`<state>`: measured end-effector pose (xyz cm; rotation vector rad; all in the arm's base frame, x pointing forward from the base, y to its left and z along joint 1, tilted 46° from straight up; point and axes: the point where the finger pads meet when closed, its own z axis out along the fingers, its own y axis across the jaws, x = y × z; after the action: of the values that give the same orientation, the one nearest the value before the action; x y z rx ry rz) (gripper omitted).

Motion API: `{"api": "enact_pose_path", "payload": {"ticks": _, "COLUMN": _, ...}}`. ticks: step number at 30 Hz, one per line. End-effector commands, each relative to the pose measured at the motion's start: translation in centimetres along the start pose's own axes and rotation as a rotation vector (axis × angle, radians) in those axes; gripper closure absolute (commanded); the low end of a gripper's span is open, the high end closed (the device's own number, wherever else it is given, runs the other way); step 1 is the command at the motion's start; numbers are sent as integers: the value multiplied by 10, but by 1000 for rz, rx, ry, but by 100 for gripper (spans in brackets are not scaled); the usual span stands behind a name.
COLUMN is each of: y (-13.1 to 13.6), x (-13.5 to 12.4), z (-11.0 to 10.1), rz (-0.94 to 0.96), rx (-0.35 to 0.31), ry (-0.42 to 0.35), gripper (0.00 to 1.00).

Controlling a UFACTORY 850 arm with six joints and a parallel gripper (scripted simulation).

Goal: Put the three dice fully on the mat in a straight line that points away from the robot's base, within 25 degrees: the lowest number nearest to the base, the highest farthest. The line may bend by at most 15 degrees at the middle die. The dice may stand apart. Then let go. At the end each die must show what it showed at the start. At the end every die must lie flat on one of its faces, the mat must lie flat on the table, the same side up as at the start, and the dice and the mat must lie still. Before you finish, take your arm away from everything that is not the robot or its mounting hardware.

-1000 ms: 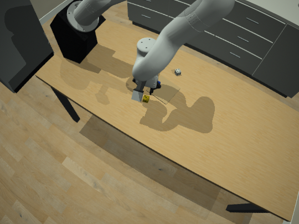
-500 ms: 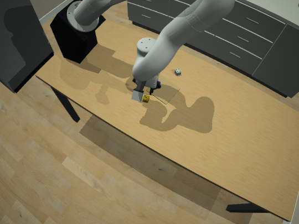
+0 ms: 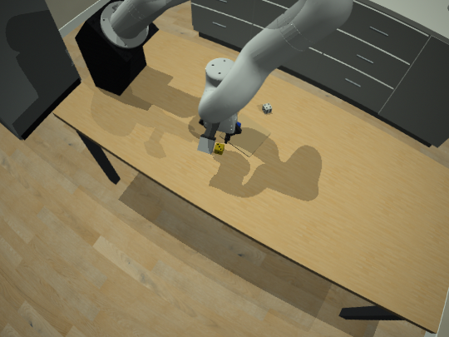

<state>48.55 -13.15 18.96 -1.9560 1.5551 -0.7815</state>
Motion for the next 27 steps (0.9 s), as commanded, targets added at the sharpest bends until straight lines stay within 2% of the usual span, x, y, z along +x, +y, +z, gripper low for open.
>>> {"api": "enact_pose_path", "payload": {"ticks": 1, "y": 0, "x": 0, "z": 4, "rz": 0, "rx": 0, "ry": 1, "gripper": 53}}
{"api": "enact_pose_path", "payload": {"ticks": 27, "y": 0, "x": 0, "z": 38, "rz": 0, "rx": 0, "ry": 1, "gripper": 53}}
